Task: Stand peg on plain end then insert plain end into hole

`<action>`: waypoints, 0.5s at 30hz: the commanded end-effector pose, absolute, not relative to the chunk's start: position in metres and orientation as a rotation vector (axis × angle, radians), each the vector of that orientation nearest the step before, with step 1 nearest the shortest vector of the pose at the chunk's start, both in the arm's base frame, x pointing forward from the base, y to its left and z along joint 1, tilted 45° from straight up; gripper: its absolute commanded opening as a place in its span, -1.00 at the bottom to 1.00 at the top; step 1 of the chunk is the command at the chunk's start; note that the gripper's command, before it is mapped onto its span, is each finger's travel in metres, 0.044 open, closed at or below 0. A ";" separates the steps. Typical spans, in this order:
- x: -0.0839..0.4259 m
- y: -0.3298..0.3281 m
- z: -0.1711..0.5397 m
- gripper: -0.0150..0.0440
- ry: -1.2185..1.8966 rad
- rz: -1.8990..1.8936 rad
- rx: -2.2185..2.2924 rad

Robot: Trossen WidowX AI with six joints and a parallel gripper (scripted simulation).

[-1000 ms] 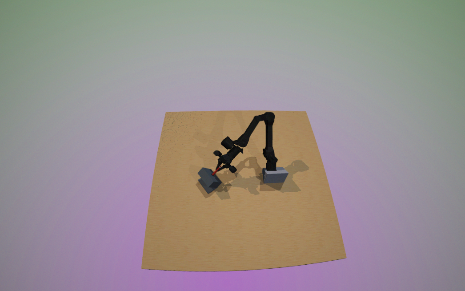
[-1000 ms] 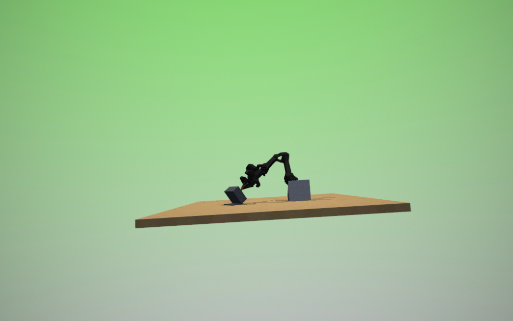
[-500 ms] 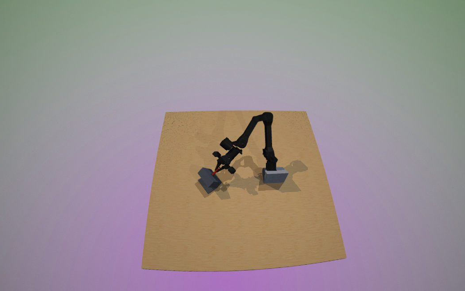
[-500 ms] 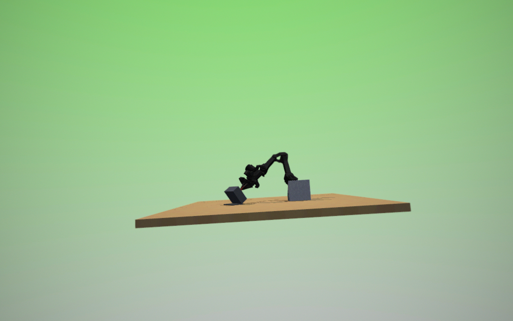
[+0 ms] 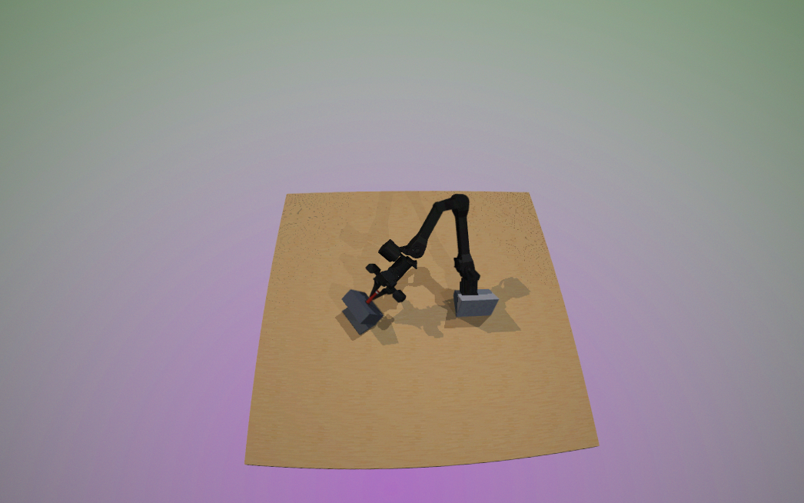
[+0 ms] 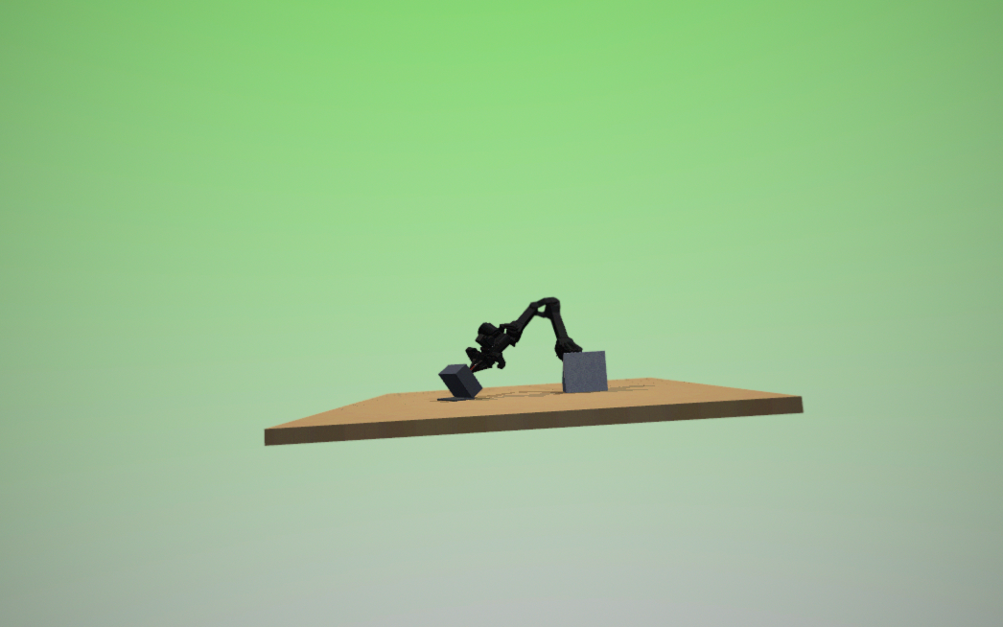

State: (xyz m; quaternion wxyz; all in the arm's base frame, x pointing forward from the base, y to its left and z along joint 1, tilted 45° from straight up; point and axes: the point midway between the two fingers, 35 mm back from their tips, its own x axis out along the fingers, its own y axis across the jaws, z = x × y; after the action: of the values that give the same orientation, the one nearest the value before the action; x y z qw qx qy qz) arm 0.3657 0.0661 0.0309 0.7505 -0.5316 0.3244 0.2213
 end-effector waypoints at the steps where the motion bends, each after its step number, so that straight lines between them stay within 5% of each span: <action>1: 0.368 0.067 0.028 -0.49 0.706 0.488 -1.163; 15: 0.373 0.067 0.024 -0.49 0.706 0.488 -1.163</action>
State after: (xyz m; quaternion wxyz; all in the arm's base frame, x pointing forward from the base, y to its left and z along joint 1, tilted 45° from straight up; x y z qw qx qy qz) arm 0.3715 0.0661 0.0251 0.7504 -0.5316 0.3245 0.2213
